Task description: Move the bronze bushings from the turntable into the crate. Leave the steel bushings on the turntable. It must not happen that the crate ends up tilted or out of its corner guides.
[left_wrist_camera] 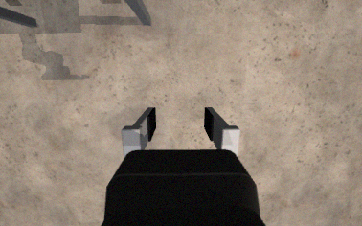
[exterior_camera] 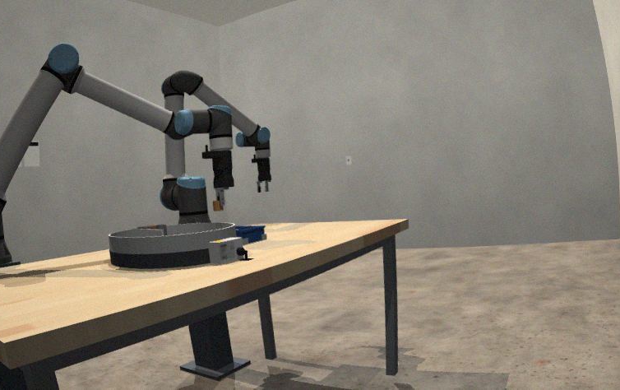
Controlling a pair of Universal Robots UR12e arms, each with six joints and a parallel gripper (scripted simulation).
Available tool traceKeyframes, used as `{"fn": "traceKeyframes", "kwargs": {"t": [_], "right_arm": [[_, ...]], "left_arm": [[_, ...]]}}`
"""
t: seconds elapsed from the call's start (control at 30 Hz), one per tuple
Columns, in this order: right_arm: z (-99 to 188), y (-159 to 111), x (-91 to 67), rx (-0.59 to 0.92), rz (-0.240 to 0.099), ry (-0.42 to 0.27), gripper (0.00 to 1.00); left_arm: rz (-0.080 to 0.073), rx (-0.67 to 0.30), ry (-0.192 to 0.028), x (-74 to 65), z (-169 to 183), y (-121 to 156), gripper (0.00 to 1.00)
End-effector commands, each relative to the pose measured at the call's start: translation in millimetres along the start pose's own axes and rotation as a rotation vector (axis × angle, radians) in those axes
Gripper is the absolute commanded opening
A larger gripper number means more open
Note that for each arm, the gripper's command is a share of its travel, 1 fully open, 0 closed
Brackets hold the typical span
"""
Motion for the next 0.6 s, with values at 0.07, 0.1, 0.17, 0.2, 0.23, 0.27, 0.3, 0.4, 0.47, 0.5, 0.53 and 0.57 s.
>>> {"fn": "traceKeyframes", "kwargs": {"t": [0.07,0.1,0.17,0.2,0.23,0.27,0.3,0.4,0.47,0.5,0.53,0.57], "right_arm": [[13.9,-0.5,-4.8,0.002,0.000,-0.004,0.00],[14.4,-0.4,-4.8,0.002,0.000,-0.004,0.00],[14.9,-0.3,-4.8,0.002,0.000,-0.004,0.00],[15.0,-0.3,-4.8,0.002,0.000,-0.004,0.00],[15.1,-0.2,-4.8,0.002,0.000,-0.004,0.00],[15.0,-0.2,-5.1,0.002,0.000,-0.005,0.00],[15.0,-0.2,-5.1,0.002,0.000,-0.005,0.00],[14.8,-0.2,-6.2,0.002,0.000,-0.006,0.00],[14.6,-0.2,-6.0,0.002,0.000,-0.006,0.00],[14.5,-0.2,-5.9,0.002,0.000,-0.006,0.00],[14.5,-0.2,-5.9,0.002,0.000,-0.006,0.00],[14.5,-0.2,-5.9,0.002,0.000,-0.006,0.00]], "left_arm": [[0.001,-0.001,0.001,0.3,-1.9,1.5,1.00],[0.001,-0.001,0.001,0.3,-1.9,1.5,1.00],[0.001,-0.001,0.001,0.3,-1.9,1.5,1.00],[0.001,-0.001,0.001,0.3,-1.9,1.5,1.00],[0.001,-0.001,0.001,0.3,-1.9,1.5,1.00],[0.001,-0.001,0.001,0.3,-1.9,1.5,1.00],[0.001,-0.001,0.001,0.3,-1.9,1.5,1.00],[0.001,-0.001,0.001,0.3,-1.9,1.5,1.00],[0.001,-0.001,0.001,0.3,-1.9,1.5,1.00],[0.001,-0.001,0.001,0.3,-1.9,1.5,1.00],[0.001,-0.001,0.001,0.3,-1.9,1.5,1.00],[0.001,-0.001,0.001,0.3,-1.9,1.5,1.00]]}}
Point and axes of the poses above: on each arm, the point where the finger pads meet when closed, its own x axis out along the fingers, its own y axis across the jaws, z = x × y, the point moved 5 cm from there along -x, back along the fingers, and after that the axes turned 13 degrees about x, right-handed, at the moved point
